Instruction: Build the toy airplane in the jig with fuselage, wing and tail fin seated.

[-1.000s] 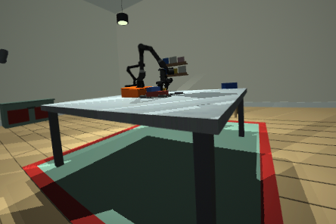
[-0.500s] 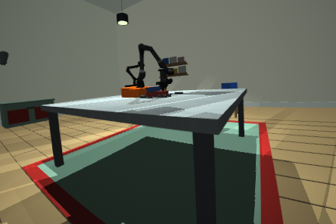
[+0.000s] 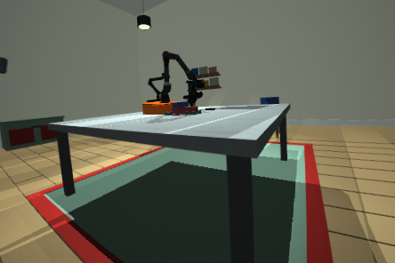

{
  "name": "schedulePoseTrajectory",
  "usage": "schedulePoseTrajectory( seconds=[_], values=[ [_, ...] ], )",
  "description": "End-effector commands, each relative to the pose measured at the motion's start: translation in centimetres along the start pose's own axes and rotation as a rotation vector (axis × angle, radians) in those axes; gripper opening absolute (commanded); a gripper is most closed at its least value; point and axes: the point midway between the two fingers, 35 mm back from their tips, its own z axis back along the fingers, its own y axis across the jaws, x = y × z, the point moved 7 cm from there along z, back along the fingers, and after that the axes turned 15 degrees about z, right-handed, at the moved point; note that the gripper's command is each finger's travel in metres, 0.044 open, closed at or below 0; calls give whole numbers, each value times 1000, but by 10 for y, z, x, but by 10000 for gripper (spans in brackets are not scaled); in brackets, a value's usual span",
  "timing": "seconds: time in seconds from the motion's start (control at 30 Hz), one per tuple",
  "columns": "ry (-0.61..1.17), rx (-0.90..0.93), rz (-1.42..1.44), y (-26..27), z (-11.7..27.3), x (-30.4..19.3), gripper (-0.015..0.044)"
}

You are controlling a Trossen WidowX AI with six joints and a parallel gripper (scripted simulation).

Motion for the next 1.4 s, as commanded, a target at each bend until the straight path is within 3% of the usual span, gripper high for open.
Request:
schedulePoseTrajectory(
  seconds=[0.0,1.37],
  values=[
    [-4,5,3,1,9,3,0],
    [-11,3,1,0,129,0,0]
  ],
)
